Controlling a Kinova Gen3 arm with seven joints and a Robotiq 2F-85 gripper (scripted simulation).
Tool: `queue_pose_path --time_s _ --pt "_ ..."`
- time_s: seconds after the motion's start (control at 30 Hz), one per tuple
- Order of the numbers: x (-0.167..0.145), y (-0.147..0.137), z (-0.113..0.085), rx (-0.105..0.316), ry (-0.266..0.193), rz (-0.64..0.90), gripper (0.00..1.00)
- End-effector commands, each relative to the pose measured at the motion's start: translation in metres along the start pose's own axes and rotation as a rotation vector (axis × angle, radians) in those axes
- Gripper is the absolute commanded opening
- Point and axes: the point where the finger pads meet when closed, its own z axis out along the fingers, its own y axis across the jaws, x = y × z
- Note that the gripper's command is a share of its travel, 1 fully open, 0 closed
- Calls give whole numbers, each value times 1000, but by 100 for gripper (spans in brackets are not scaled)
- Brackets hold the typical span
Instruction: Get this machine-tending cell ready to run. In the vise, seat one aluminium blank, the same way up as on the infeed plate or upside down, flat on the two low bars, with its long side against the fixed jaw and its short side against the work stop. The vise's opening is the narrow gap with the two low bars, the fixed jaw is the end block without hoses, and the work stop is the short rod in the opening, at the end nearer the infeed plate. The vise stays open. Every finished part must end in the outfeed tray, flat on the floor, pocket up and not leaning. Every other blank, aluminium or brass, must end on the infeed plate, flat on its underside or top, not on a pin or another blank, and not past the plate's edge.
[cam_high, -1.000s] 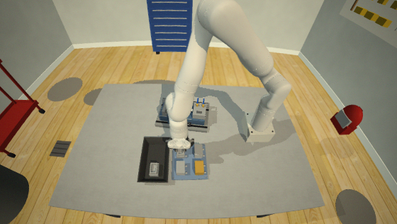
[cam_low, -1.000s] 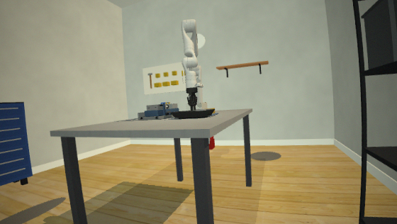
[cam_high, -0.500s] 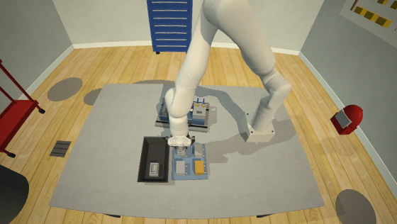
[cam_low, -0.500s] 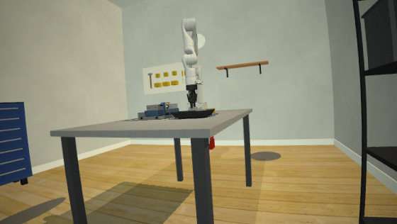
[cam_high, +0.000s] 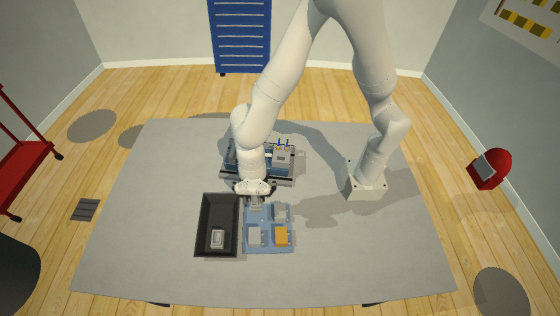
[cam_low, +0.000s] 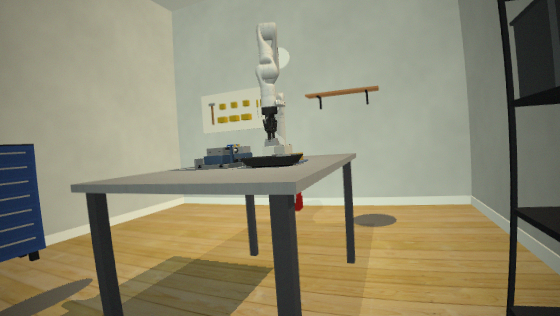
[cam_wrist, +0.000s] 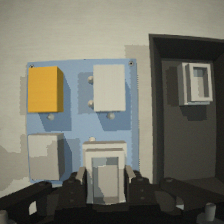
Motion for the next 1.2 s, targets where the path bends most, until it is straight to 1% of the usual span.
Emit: queue_pose_path --time_s 0.0,0.03,0.2,0.33,0.77,0.93,1.1,1.17 --pt "2 7 -15 -25 7 0 0" --pt "2 7 -15 -25 7 0 0" --pt "2 6 -30 -25 7 0 0" --pt "2 6 -36 -25 7 0 0" --pt "2 8 -38 -25 7 0 0" --pt "2 20 -39 -25 7 1 0" --pt "2 42 -39 -25 7 2 0" --pt "2 42 -39 -25 7 2 0"
